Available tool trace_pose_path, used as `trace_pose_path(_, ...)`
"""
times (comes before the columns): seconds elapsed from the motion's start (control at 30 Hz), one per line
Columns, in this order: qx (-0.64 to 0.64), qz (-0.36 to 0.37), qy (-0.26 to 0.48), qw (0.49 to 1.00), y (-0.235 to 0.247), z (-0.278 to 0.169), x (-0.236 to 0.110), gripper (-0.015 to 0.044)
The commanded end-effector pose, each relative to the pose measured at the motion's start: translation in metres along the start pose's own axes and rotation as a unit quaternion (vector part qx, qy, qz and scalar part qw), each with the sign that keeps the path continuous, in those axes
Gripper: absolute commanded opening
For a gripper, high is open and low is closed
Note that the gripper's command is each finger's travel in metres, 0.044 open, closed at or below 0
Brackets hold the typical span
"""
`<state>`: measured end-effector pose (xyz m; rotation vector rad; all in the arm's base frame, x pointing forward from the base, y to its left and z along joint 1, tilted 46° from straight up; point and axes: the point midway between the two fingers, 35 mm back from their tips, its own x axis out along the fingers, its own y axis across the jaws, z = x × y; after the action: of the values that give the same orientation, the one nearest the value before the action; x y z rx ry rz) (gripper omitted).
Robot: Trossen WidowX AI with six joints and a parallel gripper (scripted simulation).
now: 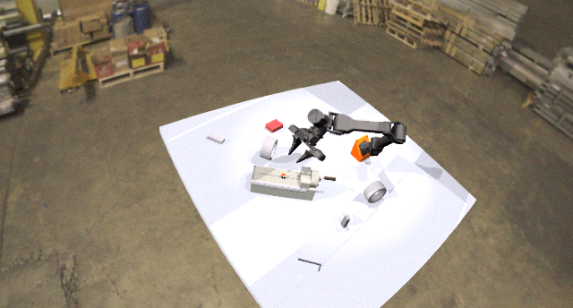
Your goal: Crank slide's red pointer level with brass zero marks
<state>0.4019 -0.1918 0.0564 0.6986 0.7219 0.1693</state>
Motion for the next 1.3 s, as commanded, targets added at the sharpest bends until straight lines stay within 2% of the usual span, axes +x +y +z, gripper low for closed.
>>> trace_pose_path(0.0,0.001,-0.001,0.0,1.0,-0.0003,-0.0001,0.0002,0.0125)
trace_pose_path(0.17,0.001,-0.001,0.0,1.0,-0.0003,-0.0001,0.0002,0.0)
trace_pose_path(0.8,0.0,0.0,0.0,1.0,0.0001,0.0,0.0,0.0)
trace_pose_path(1.27,0.0,0.0,0.0,1.0,0.0001,0.0,0.0,0.0368)
